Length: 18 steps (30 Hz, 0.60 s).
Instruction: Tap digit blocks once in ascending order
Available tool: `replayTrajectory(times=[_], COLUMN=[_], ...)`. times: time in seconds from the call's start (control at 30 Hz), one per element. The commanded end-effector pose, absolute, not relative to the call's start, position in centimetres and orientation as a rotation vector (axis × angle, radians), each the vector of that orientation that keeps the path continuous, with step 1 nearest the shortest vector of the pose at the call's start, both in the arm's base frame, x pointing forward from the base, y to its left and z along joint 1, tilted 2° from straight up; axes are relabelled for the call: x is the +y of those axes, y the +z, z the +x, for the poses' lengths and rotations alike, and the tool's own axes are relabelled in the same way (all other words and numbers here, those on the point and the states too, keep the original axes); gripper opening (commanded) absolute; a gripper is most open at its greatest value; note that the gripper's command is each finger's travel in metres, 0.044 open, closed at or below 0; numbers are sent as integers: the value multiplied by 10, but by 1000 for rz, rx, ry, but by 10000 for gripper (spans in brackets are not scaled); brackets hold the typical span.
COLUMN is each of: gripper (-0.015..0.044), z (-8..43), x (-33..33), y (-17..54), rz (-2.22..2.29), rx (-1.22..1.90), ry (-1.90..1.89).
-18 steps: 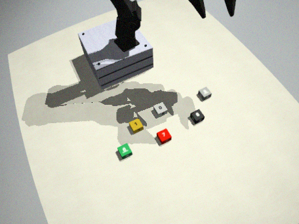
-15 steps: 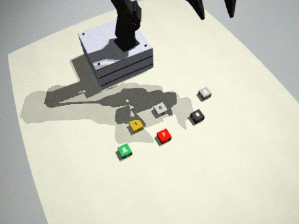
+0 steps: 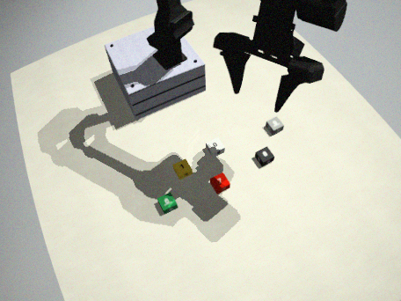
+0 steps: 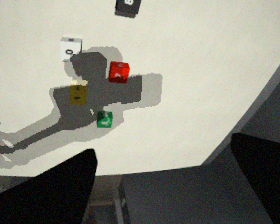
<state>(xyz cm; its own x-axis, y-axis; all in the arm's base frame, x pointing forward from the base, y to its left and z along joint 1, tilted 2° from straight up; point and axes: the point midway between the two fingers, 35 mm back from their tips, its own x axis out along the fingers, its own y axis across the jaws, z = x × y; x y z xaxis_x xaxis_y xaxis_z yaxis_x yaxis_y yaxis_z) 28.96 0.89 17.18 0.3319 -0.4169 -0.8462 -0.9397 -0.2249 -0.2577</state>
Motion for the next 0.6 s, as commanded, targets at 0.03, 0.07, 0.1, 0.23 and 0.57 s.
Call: replayTrajectory(times=[0.03, 0.07, 0.1, 0.23, 0.57], gripper=[400, 400, 400, 400, 400], z=[299, 300, 301, 301, 275], x=[-32, -42, -51, -92, -190], y=[148, 143, 138, 119, 77], rz=[-1386, -1291, -1196, -813, 87], rx=[1358, 1386, 1411, 1486, 1501], ry=[667, 623, 578, 387, -100])
